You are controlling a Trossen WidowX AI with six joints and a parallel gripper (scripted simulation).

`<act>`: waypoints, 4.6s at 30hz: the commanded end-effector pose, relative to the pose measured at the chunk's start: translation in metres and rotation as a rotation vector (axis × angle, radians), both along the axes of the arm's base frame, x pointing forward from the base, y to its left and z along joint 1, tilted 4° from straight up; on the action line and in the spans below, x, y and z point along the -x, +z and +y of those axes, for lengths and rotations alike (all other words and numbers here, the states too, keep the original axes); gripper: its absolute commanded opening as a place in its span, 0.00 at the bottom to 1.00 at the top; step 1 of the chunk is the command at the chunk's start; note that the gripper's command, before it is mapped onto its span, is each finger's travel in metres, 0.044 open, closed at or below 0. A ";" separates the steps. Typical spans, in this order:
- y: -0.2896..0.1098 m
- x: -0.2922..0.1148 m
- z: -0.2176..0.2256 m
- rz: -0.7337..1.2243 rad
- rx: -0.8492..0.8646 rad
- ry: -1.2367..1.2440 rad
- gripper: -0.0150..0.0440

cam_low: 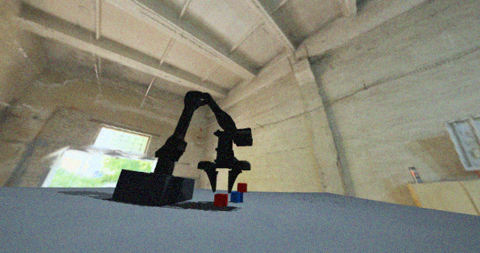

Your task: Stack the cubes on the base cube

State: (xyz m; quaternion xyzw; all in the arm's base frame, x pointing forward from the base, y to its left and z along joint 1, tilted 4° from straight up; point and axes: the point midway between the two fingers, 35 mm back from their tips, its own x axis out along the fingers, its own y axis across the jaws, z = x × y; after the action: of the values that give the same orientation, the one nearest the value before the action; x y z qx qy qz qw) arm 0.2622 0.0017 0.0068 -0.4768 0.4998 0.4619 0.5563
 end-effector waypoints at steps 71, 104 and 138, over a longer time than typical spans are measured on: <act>0.083 0.005 -0.003 -0.003 -0.003 -0.003 0.43; 0.084 -0.004 0.063 0.019 -0.064 -0.691 0.43; 0.052 -0.003 0.091 0.042 -0.087 -0.999 0.43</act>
State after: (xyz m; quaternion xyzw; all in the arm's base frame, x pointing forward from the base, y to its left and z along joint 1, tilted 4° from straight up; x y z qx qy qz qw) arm 0.2647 0.0929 0.0592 -0.1463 0.6595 0.1719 0.7170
